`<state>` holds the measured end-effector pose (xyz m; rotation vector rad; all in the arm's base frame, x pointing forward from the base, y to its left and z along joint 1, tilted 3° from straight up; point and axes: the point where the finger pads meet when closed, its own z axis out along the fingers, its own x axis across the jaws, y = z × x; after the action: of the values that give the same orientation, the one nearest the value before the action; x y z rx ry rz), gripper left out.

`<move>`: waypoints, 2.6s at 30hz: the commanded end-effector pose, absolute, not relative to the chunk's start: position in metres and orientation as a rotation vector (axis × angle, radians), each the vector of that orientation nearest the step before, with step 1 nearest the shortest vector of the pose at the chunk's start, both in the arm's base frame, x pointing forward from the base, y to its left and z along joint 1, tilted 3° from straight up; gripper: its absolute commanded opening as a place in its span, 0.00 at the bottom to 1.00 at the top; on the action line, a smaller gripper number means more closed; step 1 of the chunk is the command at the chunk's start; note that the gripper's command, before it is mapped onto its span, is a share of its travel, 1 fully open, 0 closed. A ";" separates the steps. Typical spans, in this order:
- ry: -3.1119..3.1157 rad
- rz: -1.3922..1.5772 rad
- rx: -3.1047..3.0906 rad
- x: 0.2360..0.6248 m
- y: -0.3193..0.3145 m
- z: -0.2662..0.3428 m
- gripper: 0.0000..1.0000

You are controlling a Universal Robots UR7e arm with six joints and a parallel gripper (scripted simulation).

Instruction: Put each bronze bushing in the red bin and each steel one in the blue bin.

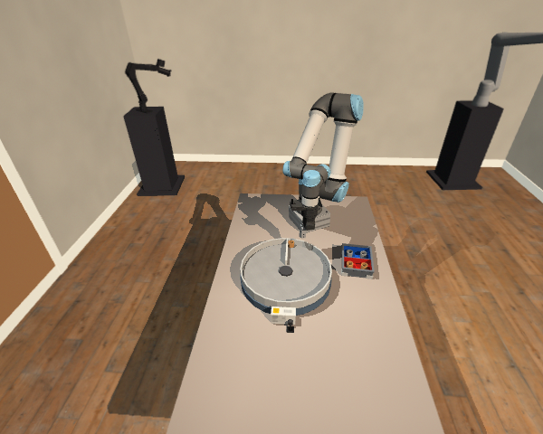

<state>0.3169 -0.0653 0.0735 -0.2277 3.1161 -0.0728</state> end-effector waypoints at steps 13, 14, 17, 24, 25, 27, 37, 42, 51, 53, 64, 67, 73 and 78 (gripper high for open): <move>3.014 -0.079 -0.859 0.327 0.036 0.070 0.00; 3.012 -0.079 -0.866 0.327 0.037 0.070 0.00; 2.992 -0.079 -0.936 0.328 0.049 0.070 0.00; 2.897 -0.080 -1.212 0.332 0.095 0.068 0.00; 2.880 -0.079 -1.253 0.332 0.101 0.068 0.00; 2.880 -0.079 -1.253 0.332 0.101 0.068 0.00; 2.715 -0.079 -1.591 0.338 0.160 0.065 0.00; 2.669 -0.079 -1.670 0.339 0.175 0.065 0.00; 2.506 -0.077 -1.913 0.343 0.220 0.063 0.00; 2.506 -0.077 -1.913 0.343 0.220 0.063 0.00; 2.508 -0.077 -1.910 0.343 0.219 0.063 0.00; 2.505 -0.076 -1.913 0.343 0.219 0.063 0.00; 2.506 -0.076 -1.912 0.343 0.219 0.046 0.00; 2.506 -0.076 -1.912 0.344 0.218 0.035 0.00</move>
<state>0.3423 0.2181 0.0443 -1.9137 2.5081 -0.0748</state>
